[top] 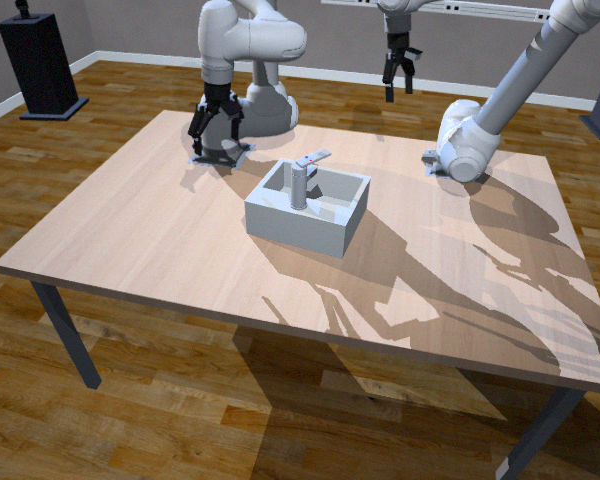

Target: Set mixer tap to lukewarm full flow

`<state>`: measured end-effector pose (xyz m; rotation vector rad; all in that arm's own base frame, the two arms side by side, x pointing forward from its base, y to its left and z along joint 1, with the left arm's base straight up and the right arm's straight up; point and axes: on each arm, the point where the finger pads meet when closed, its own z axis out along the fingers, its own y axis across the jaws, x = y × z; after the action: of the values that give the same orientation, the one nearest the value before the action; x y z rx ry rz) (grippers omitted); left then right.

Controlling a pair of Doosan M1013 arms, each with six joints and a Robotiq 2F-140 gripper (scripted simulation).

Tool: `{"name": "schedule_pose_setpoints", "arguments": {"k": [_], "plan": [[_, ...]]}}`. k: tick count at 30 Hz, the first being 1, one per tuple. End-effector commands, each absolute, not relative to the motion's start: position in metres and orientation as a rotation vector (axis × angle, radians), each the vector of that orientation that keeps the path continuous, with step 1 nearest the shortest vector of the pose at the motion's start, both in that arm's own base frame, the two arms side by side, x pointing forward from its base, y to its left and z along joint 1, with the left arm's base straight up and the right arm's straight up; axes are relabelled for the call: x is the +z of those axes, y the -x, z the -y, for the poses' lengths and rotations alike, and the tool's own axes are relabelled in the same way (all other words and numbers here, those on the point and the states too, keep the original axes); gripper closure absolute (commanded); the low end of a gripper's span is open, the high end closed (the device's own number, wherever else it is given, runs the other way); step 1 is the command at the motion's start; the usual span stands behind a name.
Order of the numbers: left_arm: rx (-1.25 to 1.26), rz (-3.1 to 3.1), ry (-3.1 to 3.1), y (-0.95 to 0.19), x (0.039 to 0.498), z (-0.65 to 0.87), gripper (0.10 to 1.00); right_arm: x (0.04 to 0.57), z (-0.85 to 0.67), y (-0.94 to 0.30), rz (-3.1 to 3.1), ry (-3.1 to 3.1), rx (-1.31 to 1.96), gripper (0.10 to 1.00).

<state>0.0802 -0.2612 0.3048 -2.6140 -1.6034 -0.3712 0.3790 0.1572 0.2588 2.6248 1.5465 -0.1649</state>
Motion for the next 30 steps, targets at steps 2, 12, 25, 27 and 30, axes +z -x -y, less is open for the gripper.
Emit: {"name": "schedule_pose_setpoints", "arguments": {"k": [2,12,25,27,30], "plan": [[-0.372,1.604,2.615,-0.08,0.305,0.262,0.098,0.255,-0.088,-0.396,-1.25,-2.802,-0.215,0.098],[-0.372,1.604,2.615,-0.08,0.305,0.262,0.098,0.249,0.024,-0.389,-0.69,-3.028,-0.298,0.098],[-0.372,1.604,2.615,-0.08,0.305,0.262,0.098,0.243,0.149,-0.339,0.068,-3.164,-0.388,0.098],[-0.372,1.604,2.615,-0.08,0.305,0.262,0.098,0.241,0.175,-0.321,0.258,-3.171,-0.407,0.098],[-0.372,1.604,2.615,-0.08,0.305,0.262,0.098,0.24,0.2,-0.3,0.455,-3.166,-0.426,0.098]]}}
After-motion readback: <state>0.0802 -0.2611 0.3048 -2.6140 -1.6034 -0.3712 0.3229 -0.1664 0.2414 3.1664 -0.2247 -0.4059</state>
